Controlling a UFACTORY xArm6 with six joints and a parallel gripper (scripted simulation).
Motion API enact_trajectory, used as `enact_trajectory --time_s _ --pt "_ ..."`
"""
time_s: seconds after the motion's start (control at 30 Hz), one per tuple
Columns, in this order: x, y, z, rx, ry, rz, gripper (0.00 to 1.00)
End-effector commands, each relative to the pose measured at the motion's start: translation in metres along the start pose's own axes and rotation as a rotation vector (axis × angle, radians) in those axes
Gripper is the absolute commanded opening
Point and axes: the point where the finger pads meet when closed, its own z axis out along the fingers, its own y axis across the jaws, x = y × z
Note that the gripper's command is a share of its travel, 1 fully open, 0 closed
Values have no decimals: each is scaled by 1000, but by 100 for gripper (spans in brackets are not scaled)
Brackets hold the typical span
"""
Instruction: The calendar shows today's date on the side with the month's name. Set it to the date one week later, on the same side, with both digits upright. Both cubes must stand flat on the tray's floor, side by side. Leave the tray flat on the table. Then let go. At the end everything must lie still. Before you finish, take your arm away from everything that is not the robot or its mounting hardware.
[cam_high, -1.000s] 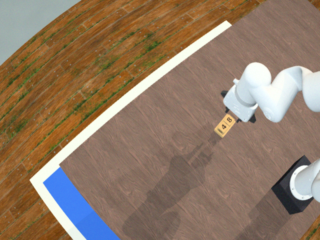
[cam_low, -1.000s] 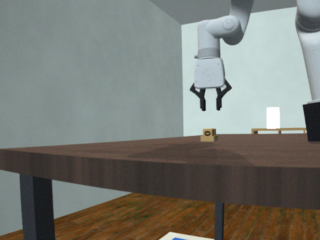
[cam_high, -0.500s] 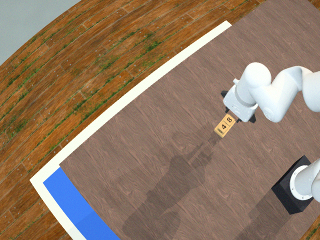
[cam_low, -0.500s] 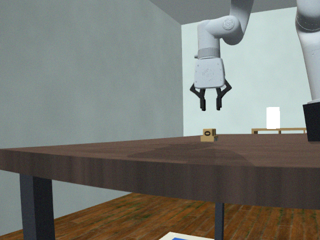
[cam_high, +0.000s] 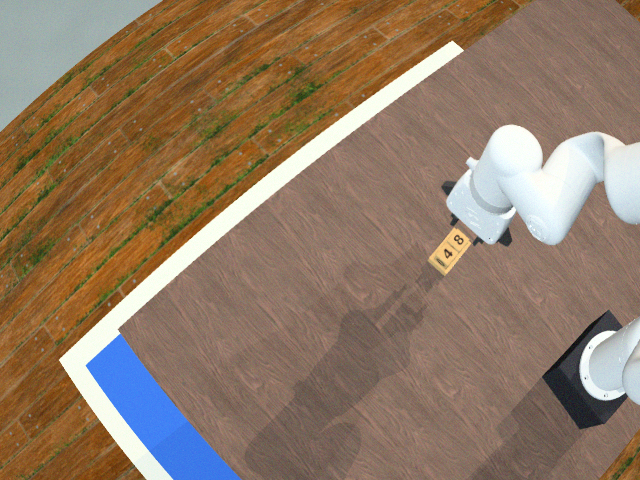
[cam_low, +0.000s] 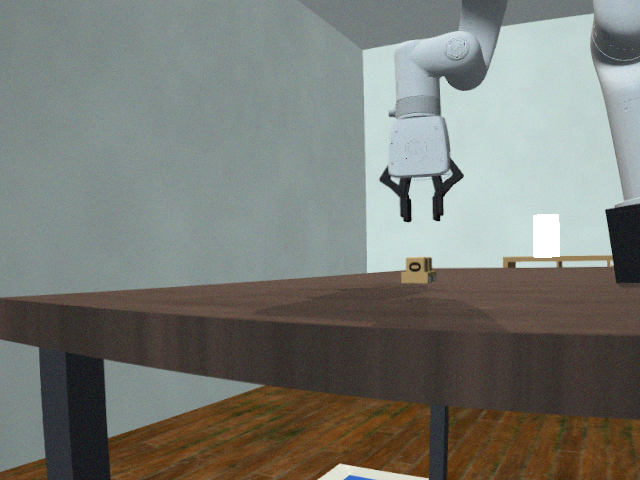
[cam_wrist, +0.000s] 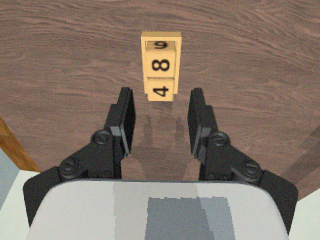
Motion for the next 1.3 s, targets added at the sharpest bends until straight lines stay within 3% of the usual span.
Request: enact_trajectory --time_s 0.0,1.27 --pt "0 -1 0 3 1 0 47" --pt "-1 -2 44 2 4 1 47"
